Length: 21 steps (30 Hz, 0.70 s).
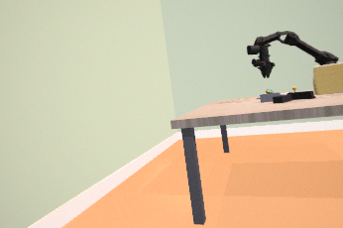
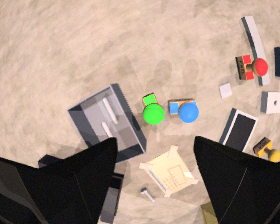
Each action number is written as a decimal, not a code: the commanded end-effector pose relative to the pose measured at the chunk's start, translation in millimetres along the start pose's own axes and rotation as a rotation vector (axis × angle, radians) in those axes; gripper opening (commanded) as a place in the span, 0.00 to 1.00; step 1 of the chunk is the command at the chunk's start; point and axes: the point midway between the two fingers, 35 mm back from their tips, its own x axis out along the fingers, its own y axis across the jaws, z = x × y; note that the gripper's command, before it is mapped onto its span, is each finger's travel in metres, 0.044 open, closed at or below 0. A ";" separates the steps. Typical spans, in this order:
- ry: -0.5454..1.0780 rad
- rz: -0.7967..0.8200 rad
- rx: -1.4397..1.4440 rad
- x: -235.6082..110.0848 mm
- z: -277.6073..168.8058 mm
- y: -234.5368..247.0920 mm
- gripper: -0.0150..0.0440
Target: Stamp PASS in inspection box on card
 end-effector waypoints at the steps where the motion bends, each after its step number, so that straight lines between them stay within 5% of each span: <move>1: 0.017 -0.006 0.007 0.2 -1.2 -1.5 0.69; 21: 0.011 -0.009 0.001 0.8 -0.7 -1.7 0.69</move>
